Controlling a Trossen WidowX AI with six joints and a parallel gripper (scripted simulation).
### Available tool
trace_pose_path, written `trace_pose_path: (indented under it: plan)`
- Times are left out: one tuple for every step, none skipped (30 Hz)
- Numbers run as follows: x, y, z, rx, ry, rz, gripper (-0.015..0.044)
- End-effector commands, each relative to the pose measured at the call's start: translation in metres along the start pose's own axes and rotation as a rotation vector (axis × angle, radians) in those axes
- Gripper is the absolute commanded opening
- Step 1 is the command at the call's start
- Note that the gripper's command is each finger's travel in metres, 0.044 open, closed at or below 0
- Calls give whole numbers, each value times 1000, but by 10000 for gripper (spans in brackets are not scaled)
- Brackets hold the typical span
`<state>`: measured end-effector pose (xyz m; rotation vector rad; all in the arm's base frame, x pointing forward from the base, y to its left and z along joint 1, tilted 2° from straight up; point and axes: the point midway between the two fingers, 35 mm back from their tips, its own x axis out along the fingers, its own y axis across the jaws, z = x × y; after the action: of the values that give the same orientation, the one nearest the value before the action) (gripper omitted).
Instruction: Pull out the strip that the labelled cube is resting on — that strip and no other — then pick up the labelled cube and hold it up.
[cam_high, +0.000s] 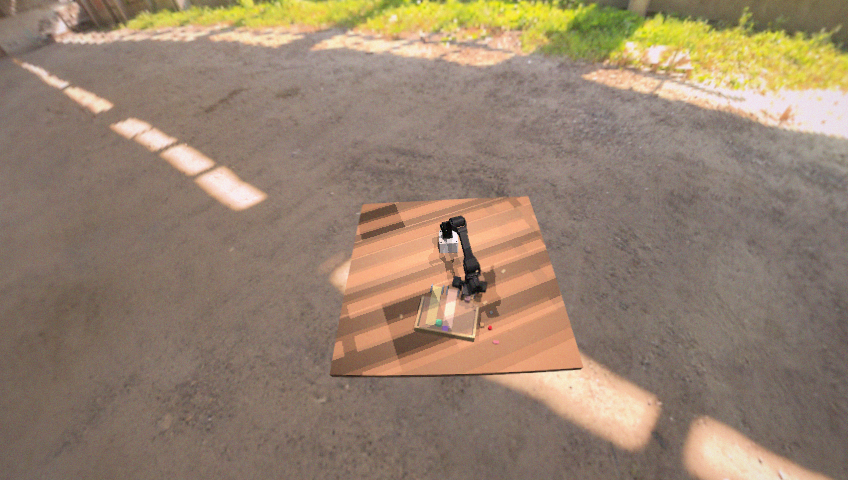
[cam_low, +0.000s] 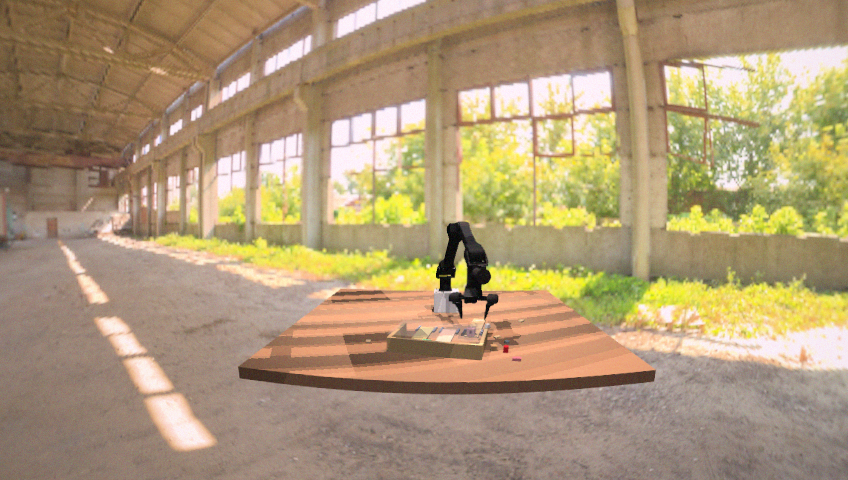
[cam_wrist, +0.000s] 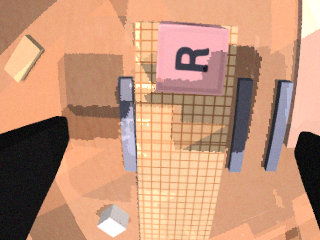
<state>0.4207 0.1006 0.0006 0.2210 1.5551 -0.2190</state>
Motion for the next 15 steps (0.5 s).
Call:
trace_pose_path:
  plan:
    - [-2,-1,15,-2,-3,-3,440]
    - [-3,-2,19,-2,-4,-3,440]
    - [-3,-2,21,-2,-4,-3,440]
    - [-3,-2,22,-2,-4,-3,440]
    - [-3,-2,22,-2,-4,-3,414]
    - [-2,-2,23,-2,-4,-3,387]
    - [-1,-2,23,-2,-4,-3,361]
    - [0,-2,23,-2,-4,-3,335]
    - [2,-2,23,-2,-4,-3,309]
    - [4,-2,23,-2,-4,-3,282]
    - [5,-2,23,-2,-4,-3,256]
    - [7,-2,23,-2,-4,-3,250]
    - [9,-2,23,-2,-4,-3,250]
    - [10,-2,23,-2,-4,-3,250]
    - [12,-2,23,-2,-4,-3,250]
